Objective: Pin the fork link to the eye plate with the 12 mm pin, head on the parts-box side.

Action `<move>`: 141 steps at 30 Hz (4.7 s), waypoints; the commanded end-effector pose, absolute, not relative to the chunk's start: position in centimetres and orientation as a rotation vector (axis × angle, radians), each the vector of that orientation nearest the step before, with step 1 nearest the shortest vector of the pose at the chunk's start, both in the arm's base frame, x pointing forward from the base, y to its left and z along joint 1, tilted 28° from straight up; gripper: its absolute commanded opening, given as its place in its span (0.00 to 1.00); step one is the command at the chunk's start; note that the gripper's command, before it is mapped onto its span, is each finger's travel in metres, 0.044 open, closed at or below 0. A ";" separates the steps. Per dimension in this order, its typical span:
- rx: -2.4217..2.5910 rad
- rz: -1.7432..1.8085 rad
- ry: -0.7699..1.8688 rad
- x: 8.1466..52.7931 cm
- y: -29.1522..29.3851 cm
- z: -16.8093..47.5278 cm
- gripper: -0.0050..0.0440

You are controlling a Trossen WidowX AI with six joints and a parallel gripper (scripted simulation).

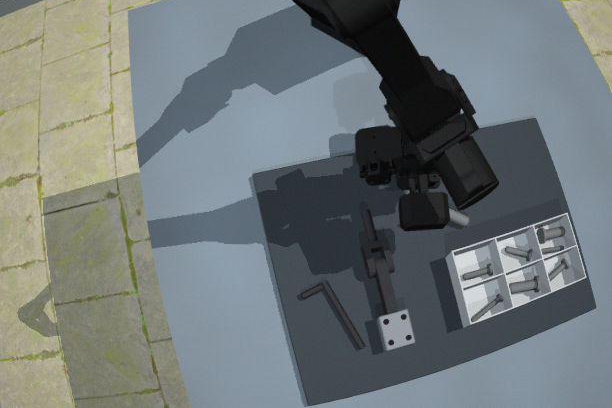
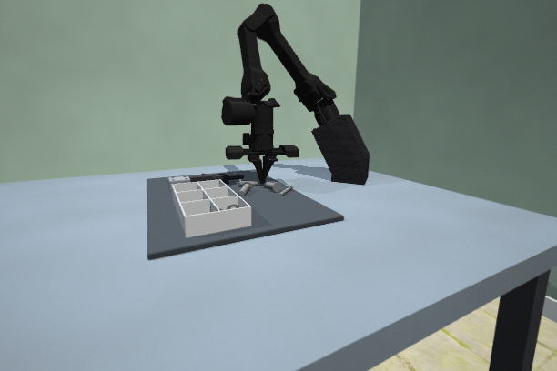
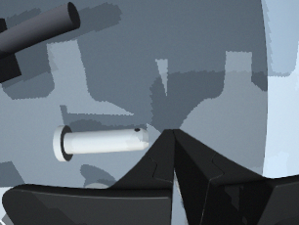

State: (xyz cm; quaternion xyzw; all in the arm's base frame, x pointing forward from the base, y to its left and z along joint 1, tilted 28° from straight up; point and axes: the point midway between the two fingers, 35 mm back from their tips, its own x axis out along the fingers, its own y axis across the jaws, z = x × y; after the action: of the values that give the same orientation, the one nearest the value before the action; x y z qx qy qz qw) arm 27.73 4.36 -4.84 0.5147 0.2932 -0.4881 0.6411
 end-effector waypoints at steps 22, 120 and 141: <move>1.170 -1.110 0.674 28.6 4.4 -4.4 0.10; 1.170 -1.109 0.674 31.5 4.3 -3.5 0.10; 1.170 -1.110 0.674 30.3 5.4 -0.8 0.10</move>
State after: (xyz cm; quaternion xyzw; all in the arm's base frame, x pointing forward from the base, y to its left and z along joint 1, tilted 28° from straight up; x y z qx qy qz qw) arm 30.39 5.10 -1.52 0.5101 0.2990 -0.4879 0.6421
